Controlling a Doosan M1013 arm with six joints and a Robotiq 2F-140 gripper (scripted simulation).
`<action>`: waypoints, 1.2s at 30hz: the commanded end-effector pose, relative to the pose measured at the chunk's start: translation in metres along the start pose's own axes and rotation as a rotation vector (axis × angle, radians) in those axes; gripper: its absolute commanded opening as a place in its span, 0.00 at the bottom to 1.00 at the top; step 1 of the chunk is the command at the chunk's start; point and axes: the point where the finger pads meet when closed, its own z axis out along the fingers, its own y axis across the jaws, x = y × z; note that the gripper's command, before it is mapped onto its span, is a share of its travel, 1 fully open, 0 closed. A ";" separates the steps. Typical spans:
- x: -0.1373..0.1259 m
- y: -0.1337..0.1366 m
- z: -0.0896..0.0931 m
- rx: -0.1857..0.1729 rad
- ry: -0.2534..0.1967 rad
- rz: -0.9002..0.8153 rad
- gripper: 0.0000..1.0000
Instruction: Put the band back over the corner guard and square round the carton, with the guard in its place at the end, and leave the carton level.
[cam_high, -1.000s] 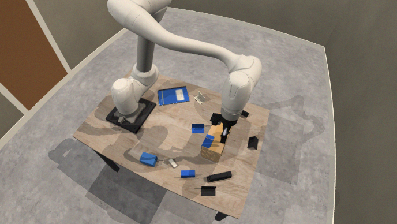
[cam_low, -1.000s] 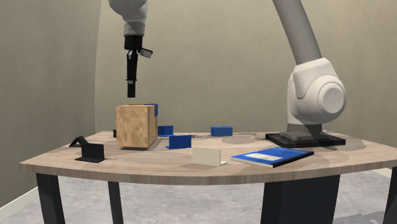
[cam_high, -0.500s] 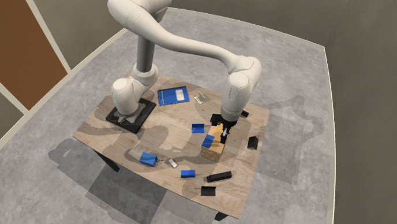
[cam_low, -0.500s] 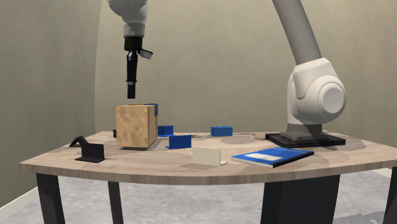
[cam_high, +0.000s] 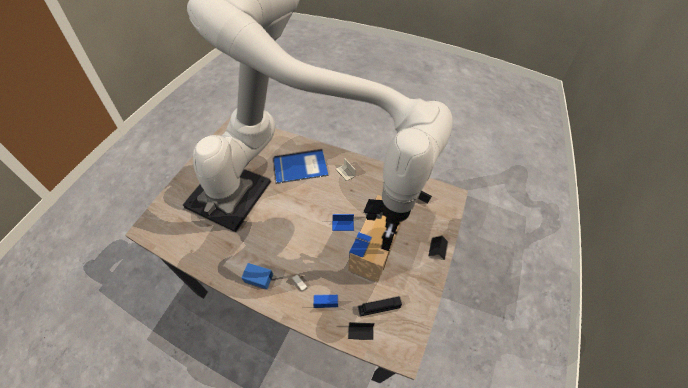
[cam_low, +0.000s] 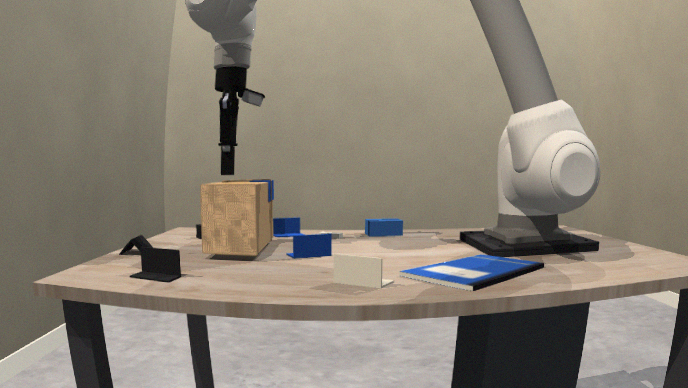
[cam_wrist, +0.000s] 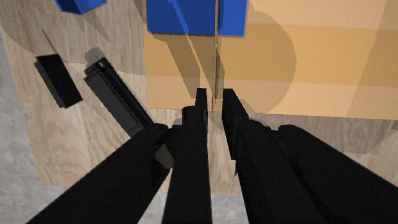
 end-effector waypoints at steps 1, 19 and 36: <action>0.000 0.000 0.001 0.000 -0.001 0.000 0.18; 0.000 0.000 0.009 0.000 -0.001 0.000 0.18; 0.000 0.000 0.009 0.000 -0.001 0.000 0.18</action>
